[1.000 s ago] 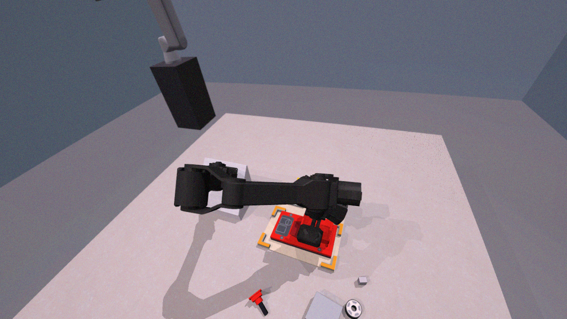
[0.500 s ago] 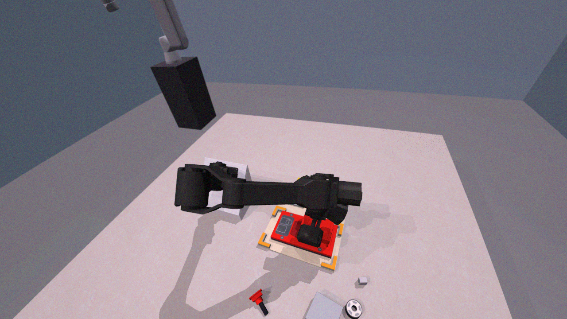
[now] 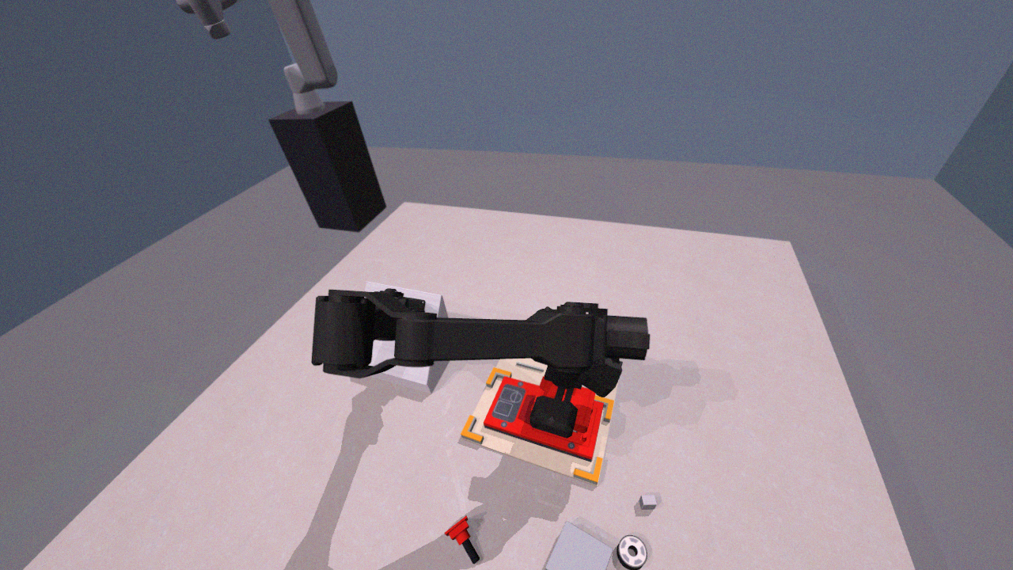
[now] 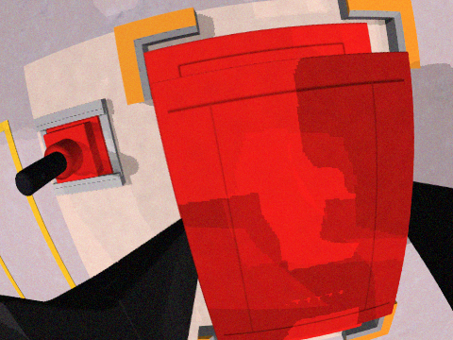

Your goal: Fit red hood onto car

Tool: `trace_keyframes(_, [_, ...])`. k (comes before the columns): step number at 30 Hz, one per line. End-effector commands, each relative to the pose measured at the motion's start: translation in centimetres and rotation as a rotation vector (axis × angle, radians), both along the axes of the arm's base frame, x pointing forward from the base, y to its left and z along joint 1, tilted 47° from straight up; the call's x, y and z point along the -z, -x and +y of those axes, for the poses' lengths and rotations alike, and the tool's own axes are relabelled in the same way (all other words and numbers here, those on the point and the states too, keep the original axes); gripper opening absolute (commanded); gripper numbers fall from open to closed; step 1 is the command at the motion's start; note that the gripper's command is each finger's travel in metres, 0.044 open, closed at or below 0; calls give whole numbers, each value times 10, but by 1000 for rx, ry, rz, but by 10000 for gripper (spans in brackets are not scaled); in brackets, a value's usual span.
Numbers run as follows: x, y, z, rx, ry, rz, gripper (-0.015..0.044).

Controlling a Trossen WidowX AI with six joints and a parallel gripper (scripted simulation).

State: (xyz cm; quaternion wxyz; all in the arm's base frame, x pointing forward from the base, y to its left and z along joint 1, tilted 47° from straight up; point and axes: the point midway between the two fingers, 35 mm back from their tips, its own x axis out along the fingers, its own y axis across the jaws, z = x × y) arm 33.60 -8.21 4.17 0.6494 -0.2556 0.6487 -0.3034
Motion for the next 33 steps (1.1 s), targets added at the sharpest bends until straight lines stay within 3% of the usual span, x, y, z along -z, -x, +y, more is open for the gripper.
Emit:
trace_keyframes(1, [-14, -3, 16, -8, -5, -15, 0])
trace_keyframes(6, [-25, -3, 26, -10, -3, -15, 0])
trace_keyframes(18, [7, -2, -8, -10, -1, -15, 0])
trace_keyframes(33, [9, -2, -9, -10, -1, -15, 0])
